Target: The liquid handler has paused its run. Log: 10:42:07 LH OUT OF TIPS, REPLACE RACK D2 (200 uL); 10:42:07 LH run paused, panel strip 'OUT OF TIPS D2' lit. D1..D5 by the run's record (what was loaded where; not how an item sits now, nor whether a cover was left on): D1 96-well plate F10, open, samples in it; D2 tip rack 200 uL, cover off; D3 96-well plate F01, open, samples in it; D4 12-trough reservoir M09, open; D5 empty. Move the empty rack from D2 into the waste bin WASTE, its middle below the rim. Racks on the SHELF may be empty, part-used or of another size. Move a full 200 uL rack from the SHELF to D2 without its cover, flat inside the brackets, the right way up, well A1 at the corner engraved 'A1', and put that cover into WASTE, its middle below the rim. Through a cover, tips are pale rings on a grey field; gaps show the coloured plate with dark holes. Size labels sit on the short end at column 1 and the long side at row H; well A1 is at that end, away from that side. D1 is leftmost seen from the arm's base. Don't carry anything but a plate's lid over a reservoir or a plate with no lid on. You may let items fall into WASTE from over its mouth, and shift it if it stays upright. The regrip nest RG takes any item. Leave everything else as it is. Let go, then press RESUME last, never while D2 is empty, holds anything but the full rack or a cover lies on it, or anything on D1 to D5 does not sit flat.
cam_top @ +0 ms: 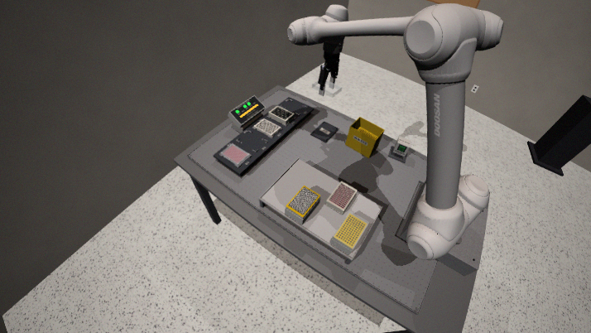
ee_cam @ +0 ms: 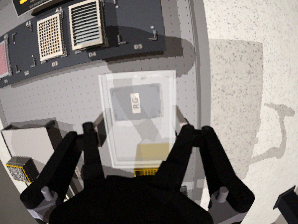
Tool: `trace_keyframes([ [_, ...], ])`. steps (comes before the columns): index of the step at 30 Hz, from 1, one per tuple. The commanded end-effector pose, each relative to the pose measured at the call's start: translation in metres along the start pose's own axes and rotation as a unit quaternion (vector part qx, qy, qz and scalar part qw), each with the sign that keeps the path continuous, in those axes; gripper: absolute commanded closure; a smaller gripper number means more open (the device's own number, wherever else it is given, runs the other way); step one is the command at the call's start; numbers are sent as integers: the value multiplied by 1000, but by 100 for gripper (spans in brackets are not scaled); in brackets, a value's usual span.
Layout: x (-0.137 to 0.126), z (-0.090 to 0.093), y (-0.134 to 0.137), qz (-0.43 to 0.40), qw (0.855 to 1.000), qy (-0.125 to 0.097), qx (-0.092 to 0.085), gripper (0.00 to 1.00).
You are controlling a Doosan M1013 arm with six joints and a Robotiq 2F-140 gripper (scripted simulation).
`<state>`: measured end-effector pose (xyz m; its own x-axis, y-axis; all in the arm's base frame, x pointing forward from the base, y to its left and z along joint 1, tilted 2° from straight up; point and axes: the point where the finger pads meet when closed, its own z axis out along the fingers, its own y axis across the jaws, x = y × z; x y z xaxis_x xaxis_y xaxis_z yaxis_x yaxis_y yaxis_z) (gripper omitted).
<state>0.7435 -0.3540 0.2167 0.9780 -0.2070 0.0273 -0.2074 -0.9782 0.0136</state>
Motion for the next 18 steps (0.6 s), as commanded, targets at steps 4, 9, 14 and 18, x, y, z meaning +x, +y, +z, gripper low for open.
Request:
trace_keyframes([
  [4, -20, 0, 1, 0, 1000, 0, 0, 100],
  [9, -45, 0, 2, 0, 1000, 0, 0, 100],
  [14, -70, 0, 4, 0, 1000, 0, 0, 100],
  [18, -90, 0, 5, 0, 1000, 0, 0, 100],
])
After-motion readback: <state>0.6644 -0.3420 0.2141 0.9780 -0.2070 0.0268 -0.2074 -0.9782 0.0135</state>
